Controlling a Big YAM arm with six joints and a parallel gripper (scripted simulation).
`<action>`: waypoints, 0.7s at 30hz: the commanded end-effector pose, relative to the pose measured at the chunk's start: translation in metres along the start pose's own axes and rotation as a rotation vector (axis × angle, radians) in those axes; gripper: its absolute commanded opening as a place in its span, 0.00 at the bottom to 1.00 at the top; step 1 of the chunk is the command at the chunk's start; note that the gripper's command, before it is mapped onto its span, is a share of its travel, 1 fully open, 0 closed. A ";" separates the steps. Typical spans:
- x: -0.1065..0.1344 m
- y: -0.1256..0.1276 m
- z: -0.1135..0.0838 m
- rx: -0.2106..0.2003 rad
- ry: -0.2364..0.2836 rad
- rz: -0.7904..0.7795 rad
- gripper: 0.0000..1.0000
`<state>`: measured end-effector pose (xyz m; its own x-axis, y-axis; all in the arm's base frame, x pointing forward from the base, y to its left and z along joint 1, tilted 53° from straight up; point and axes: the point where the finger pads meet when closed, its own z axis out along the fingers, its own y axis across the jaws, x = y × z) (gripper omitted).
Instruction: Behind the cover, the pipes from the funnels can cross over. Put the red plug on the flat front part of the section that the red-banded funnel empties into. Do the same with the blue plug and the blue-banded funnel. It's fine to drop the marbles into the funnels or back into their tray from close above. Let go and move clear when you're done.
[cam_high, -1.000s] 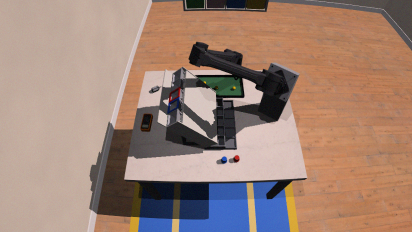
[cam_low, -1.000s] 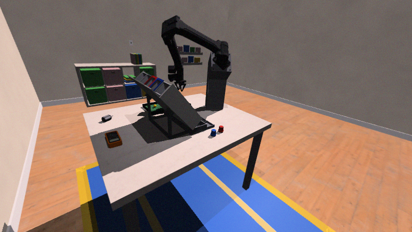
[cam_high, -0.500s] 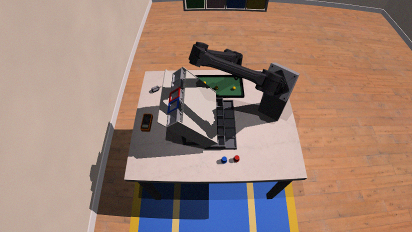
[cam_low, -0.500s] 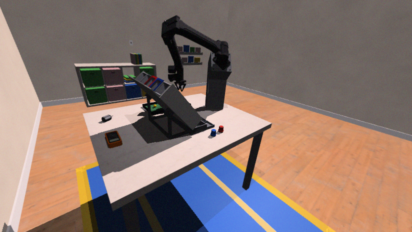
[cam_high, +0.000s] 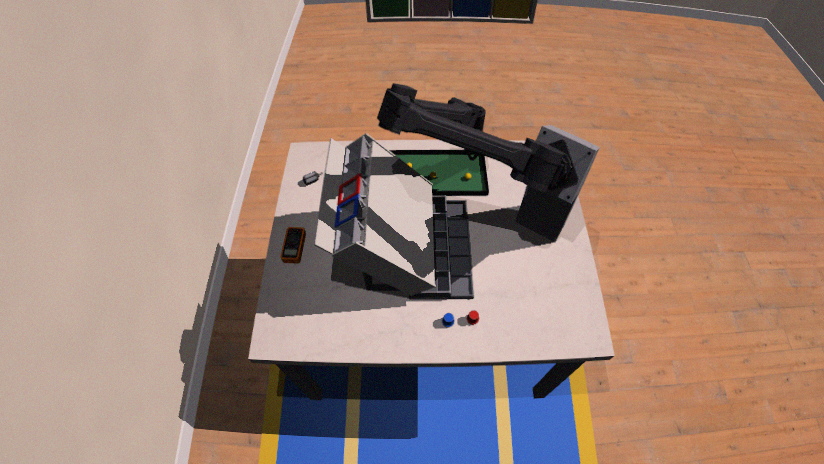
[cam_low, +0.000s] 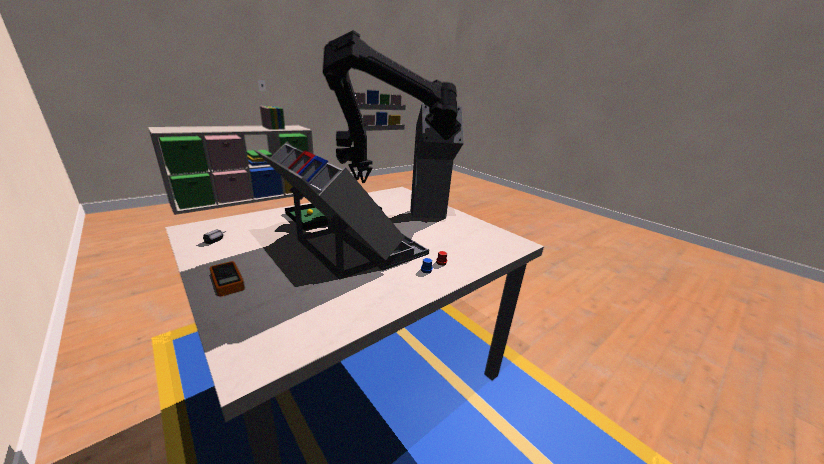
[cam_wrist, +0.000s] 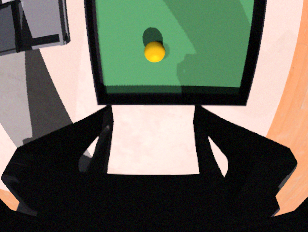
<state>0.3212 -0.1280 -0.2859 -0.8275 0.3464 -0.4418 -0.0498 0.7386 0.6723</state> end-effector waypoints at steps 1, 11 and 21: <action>0.003 0.001 0.008 -0.004 0.013 -0.003 0.56; 0.002 0.000 0.034 -0.002 0.012 -0.005 0.56; 0.002 0.000 0.090 -0.002 0.011 -0.005 0.56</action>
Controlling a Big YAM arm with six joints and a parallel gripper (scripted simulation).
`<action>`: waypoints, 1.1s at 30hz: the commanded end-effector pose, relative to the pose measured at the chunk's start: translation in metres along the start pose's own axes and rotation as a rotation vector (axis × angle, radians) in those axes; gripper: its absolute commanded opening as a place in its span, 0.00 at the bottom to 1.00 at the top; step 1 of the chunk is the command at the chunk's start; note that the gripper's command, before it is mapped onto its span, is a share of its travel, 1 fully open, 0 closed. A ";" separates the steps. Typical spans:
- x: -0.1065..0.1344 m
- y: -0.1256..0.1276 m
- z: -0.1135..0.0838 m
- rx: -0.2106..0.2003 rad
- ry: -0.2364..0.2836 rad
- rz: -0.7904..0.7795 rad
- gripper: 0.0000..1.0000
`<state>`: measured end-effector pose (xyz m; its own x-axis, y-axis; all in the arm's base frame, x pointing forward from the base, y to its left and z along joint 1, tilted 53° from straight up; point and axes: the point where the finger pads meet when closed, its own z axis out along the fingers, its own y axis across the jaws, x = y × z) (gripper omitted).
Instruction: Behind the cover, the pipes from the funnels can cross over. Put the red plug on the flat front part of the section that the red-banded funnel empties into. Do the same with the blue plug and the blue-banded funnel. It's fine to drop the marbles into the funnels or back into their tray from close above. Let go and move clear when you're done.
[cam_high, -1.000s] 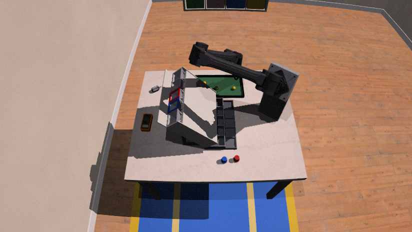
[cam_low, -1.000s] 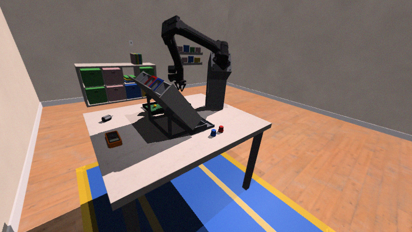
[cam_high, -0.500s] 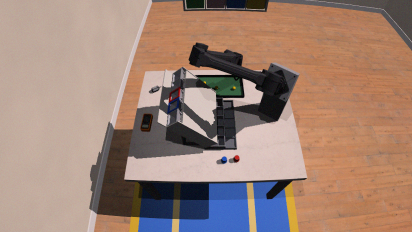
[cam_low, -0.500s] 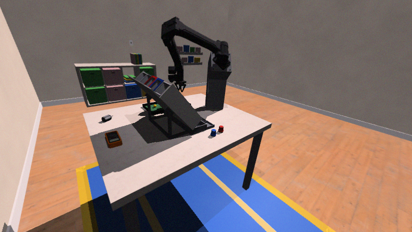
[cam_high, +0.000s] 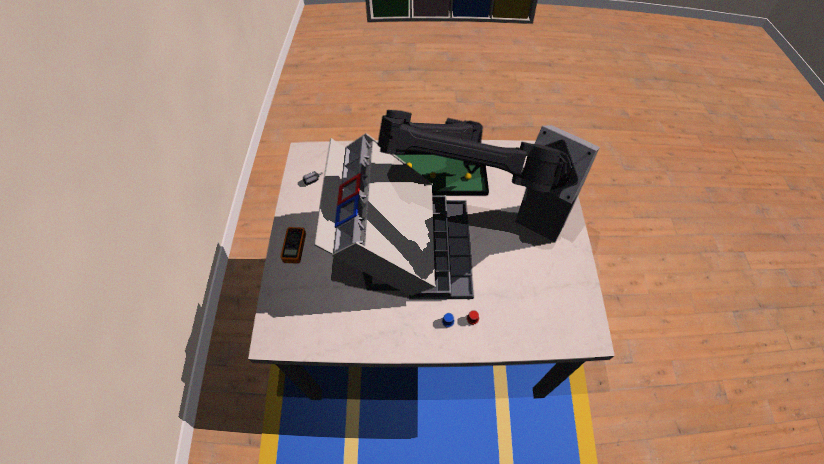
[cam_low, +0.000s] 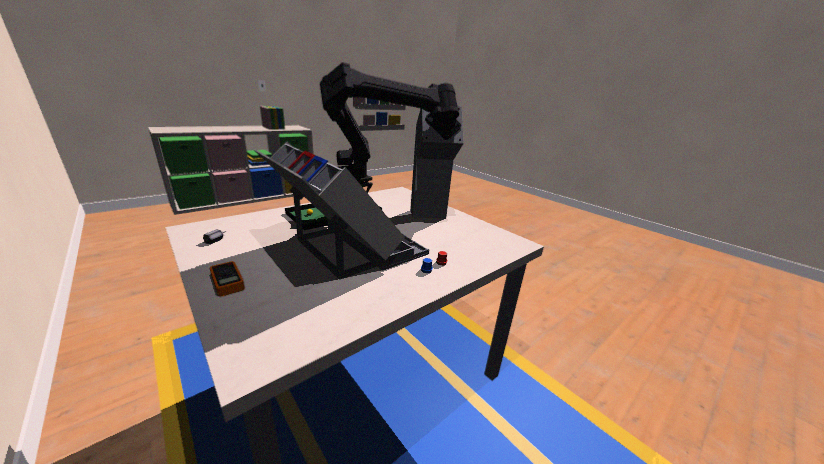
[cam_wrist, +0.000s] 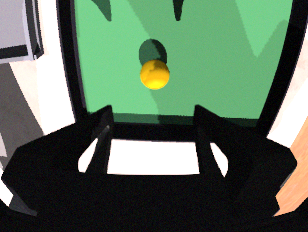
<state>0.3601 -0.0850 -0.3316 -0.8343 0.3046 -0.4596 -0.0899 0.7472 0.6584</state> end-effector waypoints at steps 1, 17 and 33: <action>-0.001 0.001 0.020 0.006 -0.006 0.038 0.56; -0.002 0.004 0.030 0.005 -0.007 0.038 0.56; -0.002 0.004 0.030 0.005 -0.007 0.031 0.56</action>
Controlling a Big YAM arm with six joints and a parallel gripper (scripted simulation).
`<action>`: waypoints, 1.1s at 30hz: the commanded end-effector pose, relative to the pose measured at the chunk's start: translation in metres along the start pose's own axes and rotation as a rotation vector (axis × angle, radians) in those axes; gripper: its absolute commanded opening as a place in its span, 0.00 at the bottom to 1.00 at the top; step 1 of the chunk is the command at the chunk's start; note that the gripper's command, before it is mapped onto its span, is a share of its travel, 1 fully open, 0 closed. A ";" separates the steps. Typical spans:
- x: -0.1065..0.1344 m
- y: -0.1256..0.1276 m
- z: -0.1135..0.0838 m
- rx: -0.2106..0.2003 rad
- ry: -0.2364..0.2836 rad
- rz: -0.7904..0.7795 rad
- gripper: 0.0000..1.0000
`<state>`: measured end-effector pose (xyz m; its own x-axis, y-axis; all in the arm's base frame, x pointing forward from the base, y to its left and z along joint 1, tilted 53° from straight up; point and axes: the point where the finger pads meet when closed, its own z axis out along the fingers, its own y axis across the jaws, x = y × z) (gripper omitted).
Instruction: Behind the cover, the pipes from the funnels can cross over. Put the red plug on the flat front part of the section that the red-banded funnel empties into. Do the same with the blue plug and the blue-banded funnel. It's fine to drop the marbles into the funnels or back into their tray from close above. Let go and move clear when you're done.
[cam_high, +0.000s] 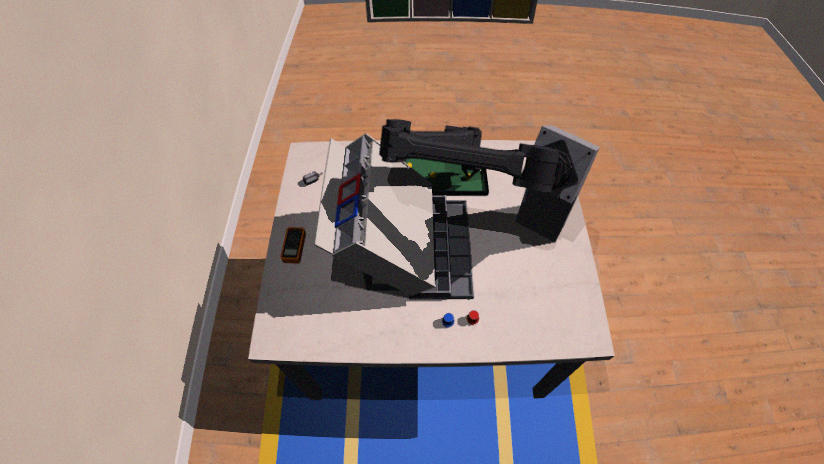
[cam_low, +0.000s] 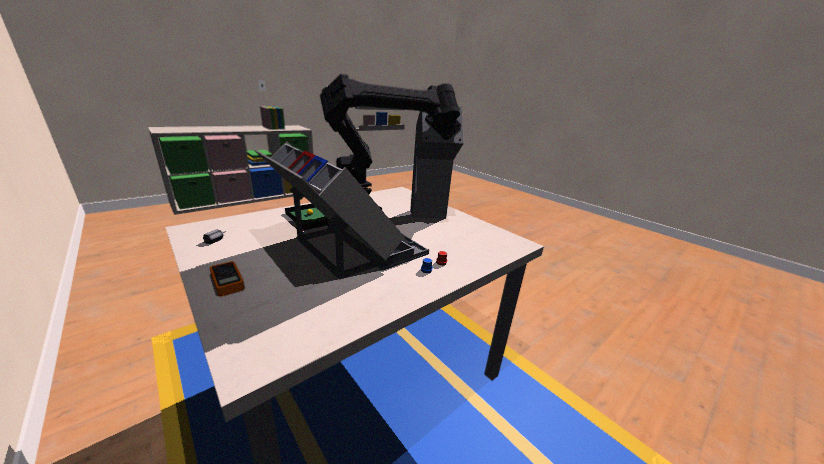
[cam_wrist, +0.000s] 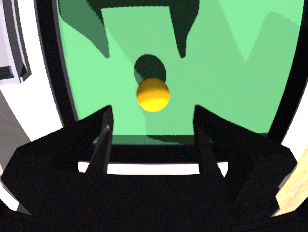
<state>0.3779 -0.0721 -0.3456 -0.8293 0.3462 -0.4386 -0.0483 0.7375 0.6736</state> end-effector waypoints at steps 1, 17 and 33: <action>0.003 0.005 0.004 -0.003 0.008 -0.013 0.56; 0.003 0.002 0.010 -0.002 0.008 -0.007 0.56; 0.004 0.003 0.032 -0.002 0.007 -0.007 0.56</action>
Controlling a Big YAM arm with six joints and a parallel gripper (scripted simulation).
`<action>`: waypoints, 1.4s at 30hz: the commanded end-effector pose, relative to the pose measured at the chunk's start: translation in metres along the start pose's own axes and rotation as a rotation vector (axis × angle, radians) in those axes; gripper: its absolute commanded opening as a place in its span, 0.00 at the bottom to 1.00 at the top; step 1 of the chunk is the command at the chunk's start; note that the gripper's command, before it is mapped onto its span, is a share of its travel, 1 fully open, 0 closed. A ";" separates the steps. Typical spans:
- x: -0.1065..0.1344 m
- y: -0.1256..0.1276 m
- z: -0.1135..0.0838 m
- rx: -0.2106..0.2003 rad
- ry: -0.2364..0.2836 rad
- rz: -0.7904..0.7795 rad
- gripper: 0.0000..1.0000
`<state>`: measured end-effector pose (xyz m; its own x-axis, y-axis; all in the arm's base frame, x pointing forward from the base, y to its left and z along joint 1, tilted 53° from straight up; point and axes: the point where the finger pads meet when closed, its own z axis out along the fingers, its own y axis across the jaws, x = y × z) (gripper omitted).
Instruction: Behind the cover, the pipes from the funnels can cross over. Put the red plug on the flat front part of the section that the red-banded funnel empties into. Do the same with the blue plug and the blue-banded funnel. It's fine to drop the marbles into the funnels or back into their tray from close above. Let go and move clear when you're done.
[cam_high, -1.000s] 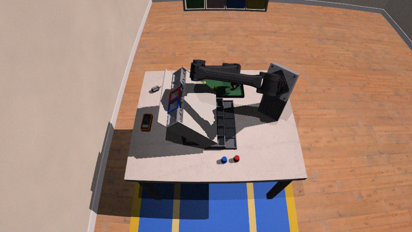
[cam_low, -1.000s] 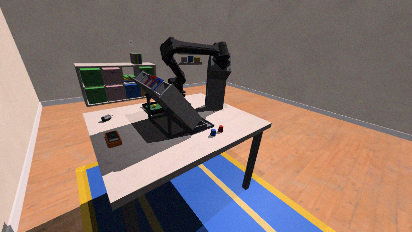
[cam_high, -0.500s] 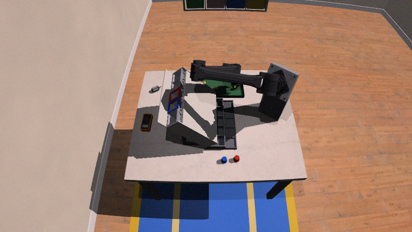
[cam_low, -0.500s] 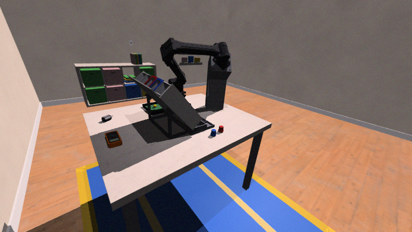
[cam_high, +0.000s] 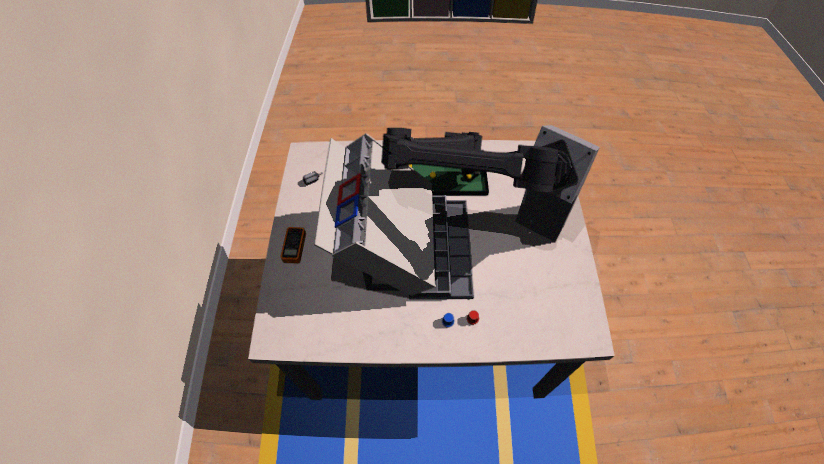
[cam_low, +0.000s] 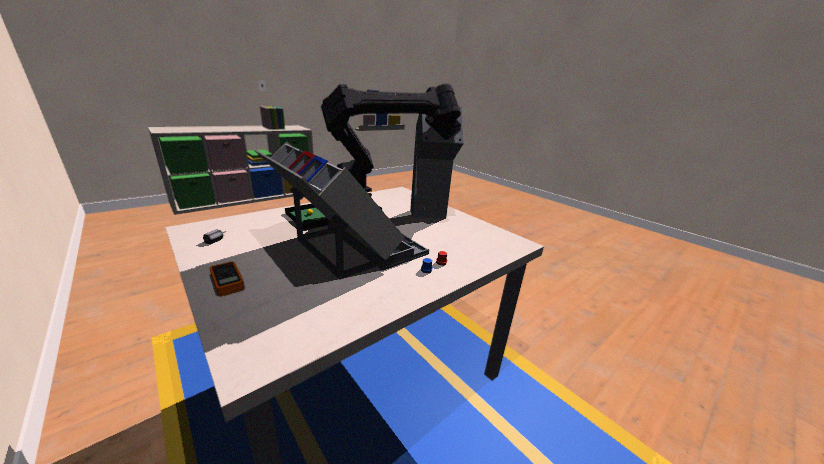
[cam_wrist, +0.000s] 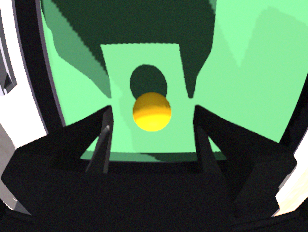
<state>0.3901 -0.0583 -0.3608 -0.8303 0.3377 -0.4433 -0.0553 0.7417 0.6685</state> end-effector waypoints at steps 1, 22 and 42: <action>0.002 0.003 0.010 -0.003 0.005 0.002 0.56; -0.004 0.001 0.006 0.002 -0.010 0.000 0.56; -0.007 -0.001 0.005 0.004 -0.015 -0.003 0.56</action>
<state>0.3941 -0.0534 -0.3630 -0.8307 0.3430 -0.4385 -0.0507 0.7377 0.6732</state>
